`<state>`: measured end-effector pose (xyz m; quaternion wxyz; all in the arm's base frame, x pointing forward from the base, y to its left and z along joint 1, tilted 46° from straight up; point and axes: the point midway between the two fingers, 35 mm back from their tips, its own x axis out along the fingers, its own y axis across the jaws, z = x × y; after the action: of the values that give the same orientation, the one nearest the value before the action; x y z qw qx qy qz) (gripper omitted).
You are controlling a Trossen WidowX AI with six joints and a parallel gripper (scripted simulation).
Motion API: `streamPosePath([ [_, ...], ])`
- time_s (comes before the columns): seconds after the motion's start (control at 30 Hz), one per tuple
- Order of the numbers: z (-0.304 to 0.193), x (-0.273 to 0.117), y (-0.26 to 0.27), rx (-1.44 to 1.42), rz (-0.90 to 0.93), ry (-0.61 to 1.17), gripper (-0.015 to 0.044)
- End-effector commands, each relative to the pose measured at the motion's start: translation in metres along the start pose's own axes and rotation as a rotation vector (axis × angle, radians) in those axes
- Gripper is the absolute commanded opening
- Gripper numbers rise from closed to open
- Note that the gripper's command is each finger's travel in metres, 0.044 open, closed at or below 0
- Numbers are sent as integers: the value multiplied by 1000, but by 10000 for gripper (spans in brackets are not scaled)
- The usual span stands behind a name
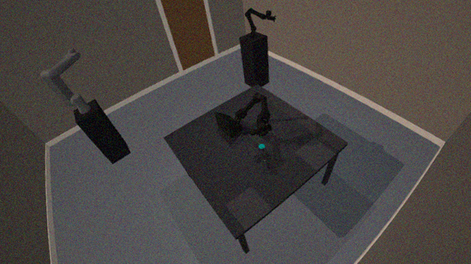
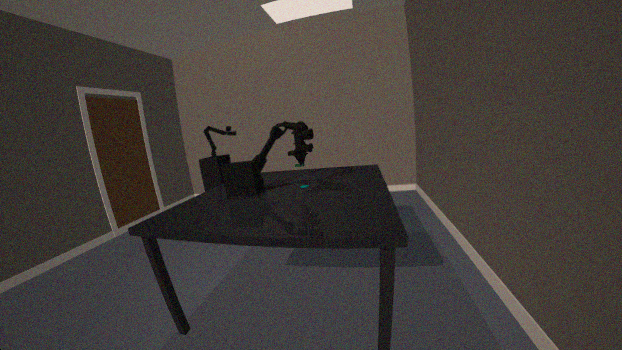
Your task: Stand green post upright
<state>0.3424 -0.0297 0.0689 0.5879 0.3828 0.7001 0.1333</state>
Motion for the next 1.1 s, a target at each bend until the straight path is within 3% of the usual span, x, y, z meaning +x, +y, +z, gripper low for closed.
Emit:
streamPosePath([
  [0.0,-1,5,-2,0,-24,-6,23],
  [1.07,6,27,-15,-36,-169,-131,23],
])
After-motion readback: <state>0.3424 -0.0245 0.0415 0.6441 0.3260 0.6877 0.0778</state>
